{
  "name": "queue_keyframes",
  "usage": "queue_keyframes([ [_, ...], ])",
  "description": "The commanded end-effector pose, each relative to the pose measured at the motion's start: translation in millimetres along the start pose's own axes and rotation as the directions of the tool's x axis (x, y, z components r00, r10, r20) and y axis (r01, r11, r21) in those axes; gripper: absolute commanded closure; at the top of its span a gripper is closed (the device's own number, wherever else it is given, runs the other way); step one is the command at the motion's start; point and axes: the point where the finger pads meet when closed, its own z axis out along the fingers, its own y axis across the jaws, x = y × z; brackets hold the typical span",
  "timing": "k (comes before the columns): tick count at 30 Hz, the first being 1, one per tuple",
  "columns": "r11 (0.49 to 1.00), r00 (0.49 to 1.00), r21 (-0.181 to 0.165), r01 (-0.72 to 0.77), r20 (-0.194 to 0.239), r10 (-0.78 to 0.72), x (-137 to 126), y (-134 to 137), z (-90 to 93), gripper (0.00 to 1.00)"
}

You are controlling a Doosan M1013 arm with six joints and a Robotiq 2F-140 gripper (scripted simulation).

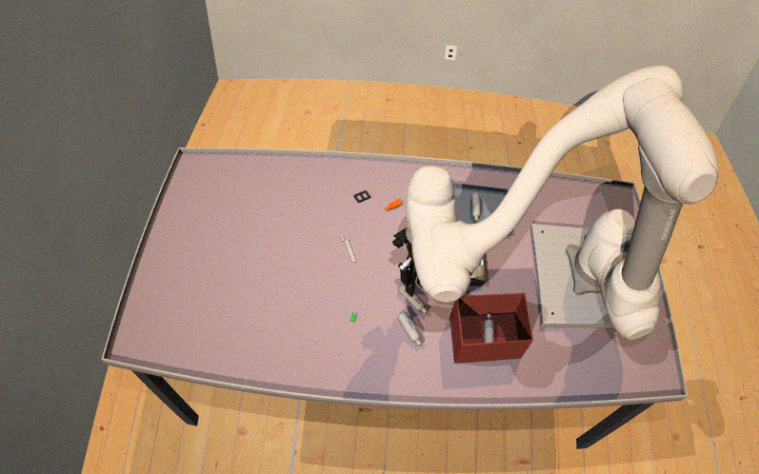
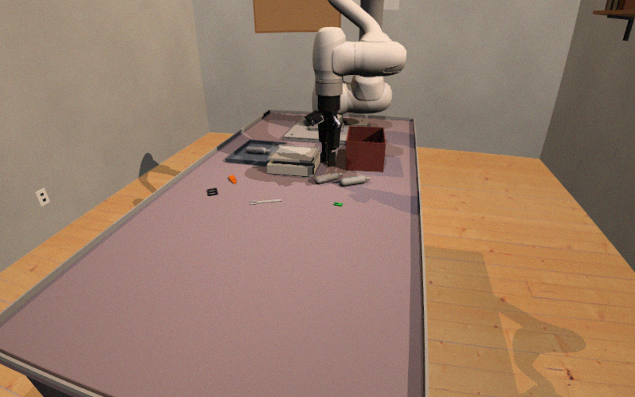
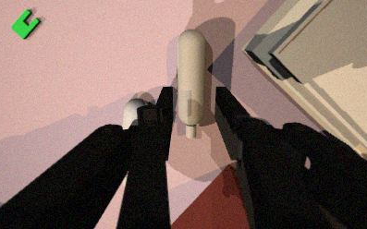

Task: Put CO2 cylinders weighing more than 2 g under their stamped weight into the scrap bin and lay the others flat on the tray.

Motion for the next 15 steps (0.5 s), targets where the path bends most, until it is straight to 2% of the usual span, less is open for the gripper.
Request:
queue_keyframes([
  [1,1.000,1.000,0.002,0.000,-0.001,0.000,0,-1,3.3,0.69],
  [8,1.000,1.000,0.002,0.000,-0.001,0.000,0,-1,27.4,0.69],
  [15,1.000,1.000,0.002,0.000,-0.001,0.000,0,-1,34.5,0.69],
])
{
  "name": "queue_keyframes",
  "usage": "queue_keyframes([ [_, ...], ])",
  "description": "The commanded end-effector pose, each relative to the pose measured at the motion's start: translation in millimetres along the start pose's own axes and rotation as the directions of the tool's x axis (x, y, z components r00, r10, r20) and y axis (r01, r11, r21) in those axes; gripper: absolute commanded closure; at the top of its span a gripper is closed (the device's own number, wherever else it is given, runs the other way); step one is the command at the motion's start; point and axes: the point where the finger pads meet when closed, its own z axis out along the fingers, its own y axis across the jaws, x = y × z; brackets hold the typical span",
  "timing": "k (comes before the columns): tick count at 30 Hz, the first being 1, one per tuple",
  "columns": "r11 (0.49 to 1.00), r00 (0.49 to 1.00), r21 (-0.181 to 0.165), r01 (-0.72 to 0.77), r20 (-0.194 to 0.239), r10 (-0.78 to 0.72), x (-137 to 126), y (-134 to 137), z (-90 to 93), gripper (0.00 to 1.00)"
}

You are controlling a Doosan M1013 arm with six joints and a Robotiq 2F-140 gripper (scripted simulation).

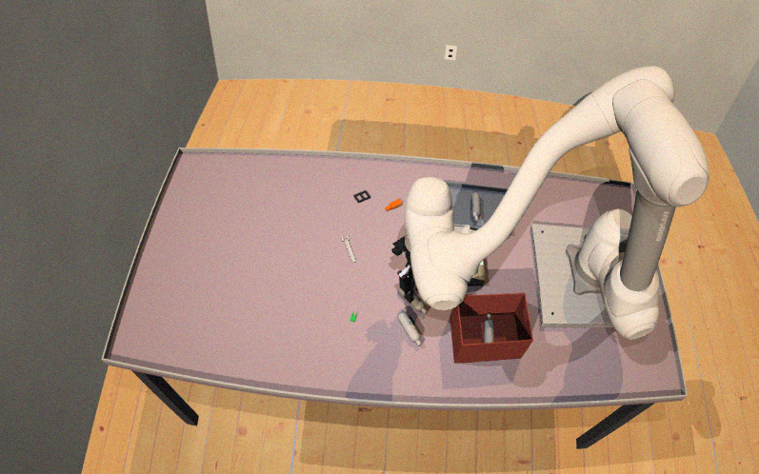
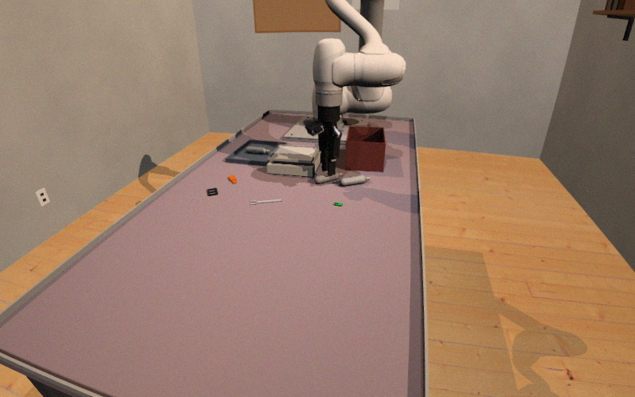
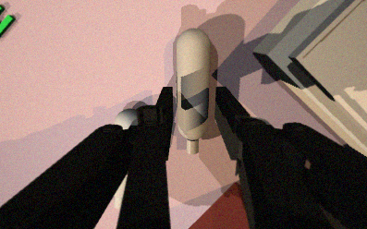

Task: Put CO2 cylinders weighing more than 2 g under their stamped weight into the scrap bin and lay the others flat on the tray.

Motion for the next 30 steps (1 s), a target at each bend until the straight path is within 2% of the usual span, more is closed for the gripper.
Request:
queue_keyframes([
  [1,1.000,1.000,0.001,0.000,0.000,0.000,0.1,-0.4,0.0,0.69],
  [20,1.000,1.000,0.001,0.000,0.000,0.000,0.1,-0.4,2.7,0.69],
  [30,1.000,1.000,0.001,0.000,0.000,0.000,0.1,-0.4,9.8,0.69],
])
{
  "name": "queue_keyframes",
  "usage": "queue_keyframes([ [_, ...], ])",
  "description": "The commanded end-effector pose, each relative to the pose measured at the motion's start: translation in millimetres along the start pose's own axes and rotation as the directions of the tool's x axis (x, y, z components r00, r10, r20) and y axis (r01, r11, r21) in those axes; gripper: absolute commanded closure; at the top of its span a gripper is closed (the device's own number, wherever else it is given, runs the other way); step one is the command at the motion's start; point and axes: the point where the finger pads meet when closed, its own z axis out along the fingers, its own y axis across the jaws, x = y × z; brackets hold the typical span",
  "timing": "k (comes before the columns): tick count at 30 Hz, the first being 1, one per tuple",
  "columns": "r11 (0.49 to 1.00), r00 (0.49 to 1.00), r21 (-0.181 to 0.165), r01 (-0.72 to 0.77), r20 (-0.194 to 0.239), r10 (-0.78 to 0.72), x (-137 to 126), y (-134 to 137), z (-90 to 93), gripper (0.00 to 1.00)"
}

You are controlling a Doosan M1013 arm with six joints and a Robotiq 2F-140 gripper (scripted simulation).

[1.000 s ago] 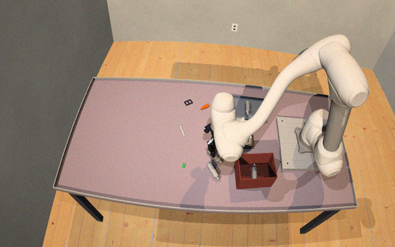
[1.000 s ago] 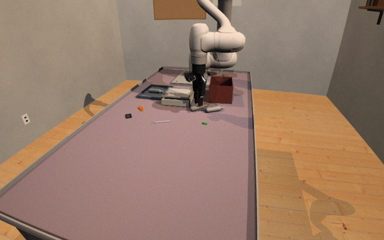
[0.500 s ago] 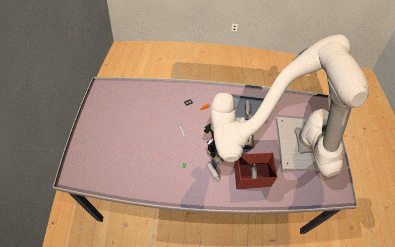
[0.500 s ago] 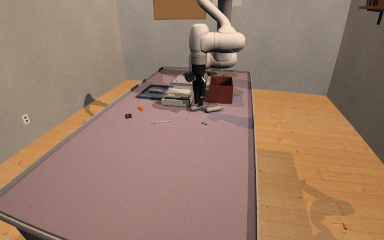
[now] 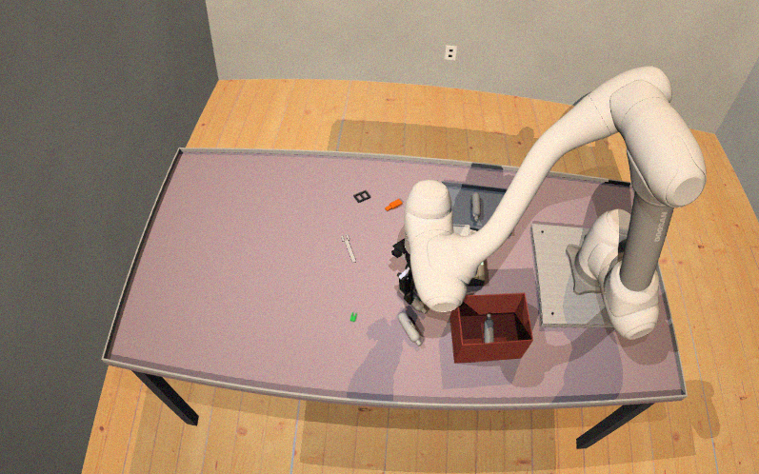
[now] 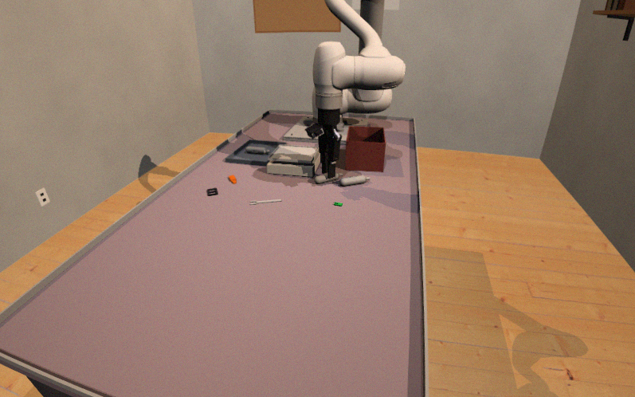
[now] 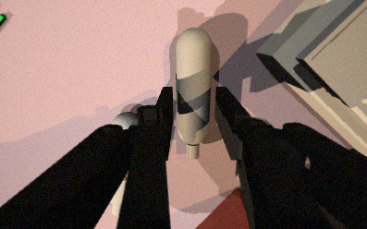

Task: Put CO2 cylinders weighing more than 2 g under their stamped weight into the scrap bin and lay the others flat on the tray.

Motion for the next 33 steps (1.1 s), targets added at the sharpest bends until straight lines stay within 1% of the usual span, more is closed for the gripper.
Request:
queue_keyframes([
  [1,1.000,1.000,0.001,0.000,0.000,0.000,0,0,1.5,0.69],
  [21,1.000,1.000,0.001,0.000,0.000,0.000,0,0,16.7,0.69],
  [33,1.000,1.000,0.001,0.000,0.000,0.000,0,0,20.5,0.69],
])
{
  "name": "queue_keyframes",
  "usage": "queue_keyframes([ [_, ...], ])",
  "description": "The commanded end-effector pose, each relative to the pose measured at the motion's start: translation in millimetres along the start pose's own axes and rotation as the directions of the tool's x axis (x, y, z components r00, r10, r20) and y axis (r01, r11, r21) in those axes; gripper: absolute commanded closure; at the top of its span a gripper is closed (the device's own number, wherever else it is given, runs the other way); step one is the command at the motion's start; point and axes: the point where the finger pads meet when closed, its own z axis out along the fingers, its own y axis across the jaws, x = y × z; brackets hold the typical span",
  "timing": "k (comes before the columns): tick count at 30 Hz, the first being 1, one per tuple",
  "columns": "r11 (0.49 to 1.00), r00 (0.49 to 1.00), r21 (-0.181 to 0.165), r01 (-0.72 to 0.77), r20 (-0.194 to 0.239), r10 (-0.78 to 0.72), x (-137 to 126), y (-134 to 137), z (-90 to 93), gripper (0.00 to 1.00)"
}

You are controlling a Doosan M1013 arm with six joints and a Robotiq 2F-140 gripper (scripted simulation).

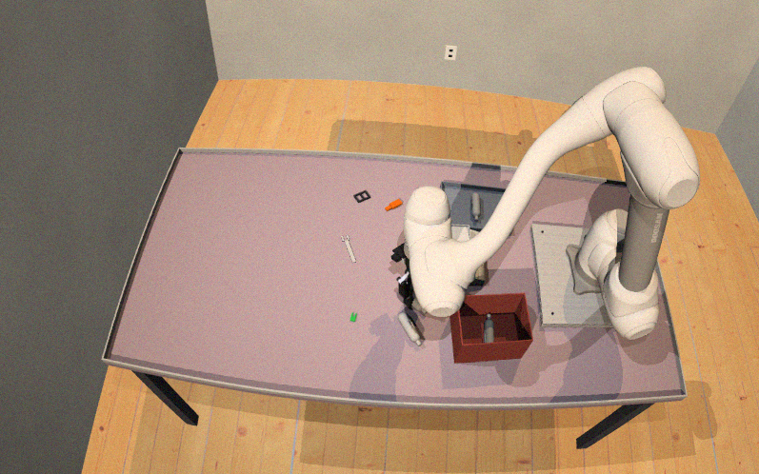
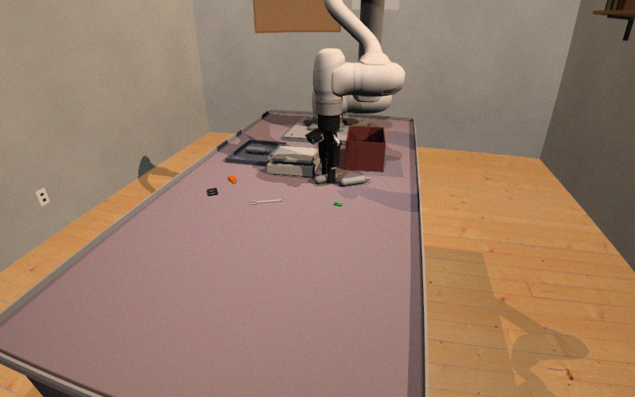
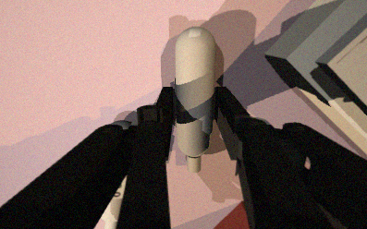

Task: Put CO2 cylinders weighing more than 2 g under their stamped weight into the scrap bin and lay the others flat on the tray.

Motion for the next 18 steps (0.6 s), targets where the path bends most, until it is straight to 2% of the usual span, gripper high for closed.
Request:
queue_keyframes([
  [1,1.000,1.000,0.001,0.000,0.000,0.000,0.1,-0.4,-0.2,0.69],
  [13,1.000,1.000,0.001,0.000,0.000,0.000,0.1,-0.4,0.1,0.69],
  [14,1.000,1.000,0.001,0.000,0.000,0.000,0.1,-0.4,0.1,0.90],
  [18,1.000,1.000,0.001,0.000,0.000,0.000,0.1,-0.4,0.1,0.90],
])
